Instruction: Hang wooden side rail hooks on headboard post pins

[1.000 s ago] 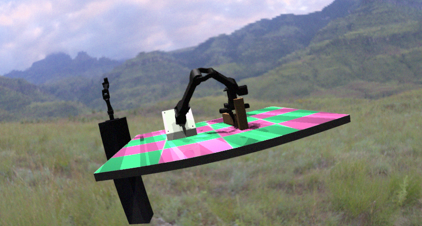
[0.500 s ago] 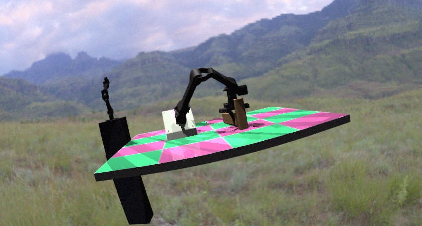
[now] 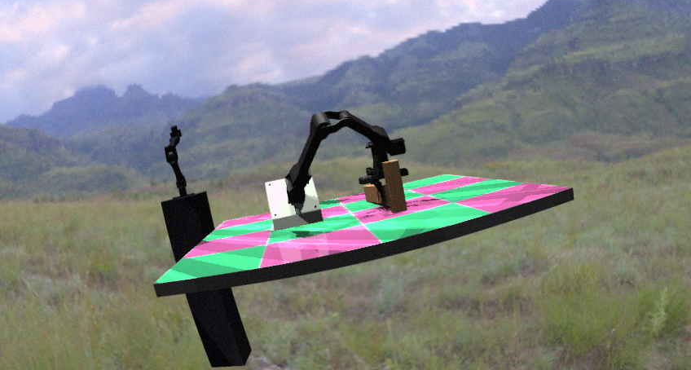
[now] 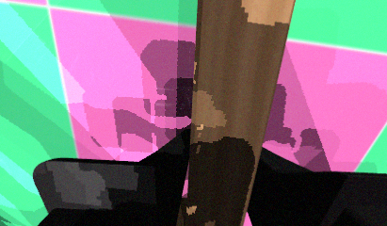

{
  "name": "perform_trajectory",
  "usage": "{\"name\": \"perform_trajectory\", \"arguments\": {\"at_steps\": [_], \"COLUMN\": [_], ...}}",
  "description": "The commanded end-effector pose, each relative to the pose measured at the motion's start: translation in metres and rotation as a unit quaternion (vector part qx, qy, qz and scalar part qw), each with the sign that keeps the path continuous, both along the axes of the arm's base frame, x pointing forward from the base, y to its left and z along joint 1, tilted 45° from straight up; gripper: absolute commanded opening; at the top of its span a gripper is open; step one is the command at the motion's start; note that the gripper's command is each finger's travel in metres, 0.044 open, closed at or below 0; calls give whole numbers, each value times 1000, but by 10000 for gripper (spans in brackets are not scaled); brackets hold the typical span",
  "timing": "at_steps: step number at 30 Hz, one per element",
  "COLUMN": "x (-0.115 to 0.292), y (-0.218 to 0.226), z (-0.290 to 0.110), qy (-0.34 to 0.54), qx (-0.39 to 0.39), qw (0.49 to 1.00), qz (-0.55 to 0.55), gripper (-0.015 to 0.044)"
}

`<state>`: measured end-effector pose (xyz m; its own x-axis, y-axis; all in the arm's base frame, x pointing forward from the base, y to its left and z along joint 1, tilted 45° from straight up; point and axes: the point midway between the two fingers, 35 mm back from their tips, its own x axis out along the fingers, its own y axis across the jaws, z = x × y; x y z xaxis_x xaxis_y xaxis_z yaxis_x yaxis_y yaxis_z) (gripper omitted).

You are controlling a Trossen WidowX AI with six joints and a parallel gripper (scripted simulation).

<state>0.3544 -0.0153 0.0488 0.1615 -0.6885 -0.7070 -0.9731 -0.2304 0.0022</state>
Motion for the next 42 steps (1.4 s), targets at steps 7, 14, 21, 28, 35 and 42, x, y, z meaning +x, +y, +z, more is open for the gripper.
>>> {"name": "perform_trajectory", "arguments": {"at_steps": [7,14,21,28,35,42], "x": [1,0,0,0,0,0], "y": [5,5,6,7,8,9], "z": [5,6,7,8,8,9], "qy": [-4,-4,-4,-4,-4,-4], "qx": [2,2,2,2,2,2], "qw": [1000,1000,1000,1000,1000,1000], "qz": [5,5,5,5,5,5], "gripper": [0,0,0,0,0,0]}}
